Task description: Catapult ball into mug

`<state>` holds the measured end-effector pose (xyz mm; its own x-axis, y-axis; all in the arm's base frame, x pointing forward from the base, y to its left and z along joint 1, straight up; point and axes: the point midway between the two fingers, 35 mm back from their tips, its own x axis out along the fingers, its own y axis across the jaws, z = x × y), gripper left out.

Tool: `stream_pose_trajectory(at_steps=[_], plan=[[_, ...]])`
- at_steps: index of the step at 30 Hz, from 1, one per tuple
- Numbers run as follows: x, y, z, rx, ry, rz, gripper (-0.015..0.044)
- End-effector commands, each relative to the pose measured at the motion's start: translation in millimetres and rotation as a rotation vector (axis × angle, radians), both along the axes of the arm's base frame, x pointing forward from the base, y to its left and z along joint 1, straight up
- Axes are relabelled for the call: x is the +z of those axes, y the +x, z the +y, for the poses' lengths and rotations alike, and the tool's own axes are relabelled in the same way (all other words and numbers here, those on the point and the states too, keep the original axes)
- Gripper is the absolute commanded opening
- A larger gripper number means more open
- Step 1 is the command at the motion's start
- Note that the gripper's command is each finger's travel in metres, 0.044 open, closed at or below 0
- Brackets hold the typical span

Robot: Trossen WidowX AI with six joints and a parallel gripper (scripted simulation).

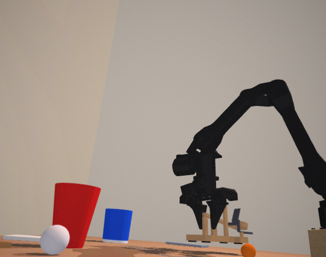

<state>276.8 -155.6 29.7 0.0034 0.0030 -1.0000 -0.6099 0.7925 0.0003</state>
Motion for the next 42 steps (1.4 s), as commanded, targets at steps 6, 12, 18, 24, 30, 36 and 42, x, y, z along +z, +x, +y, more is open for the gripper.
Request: stream_pose_trajectory(at_steps=[6,12,18,24,30,36,42], plan=[[24.3,5.1,-2.9,-0.118,-0.015,-0.031,0.0],[23.8,5.4,-3.4,-0.325,-0.011,-0.031,0.0],[23.3,6.5,-5.4,-0.531,-0.008,-0.031,0.0],[23.0,8.4,-9.9,-0.738,-0.004,-0.032,0.0],[22.8,10.6,-19.1,-0.945,-0.001,-0.032,0.0],[22.7,10.1,-29.5,-1.031,0.0,-0.032,0.0],[21.6,10.2,-29.7,-1.031,0.0,-0.032,0.0]])
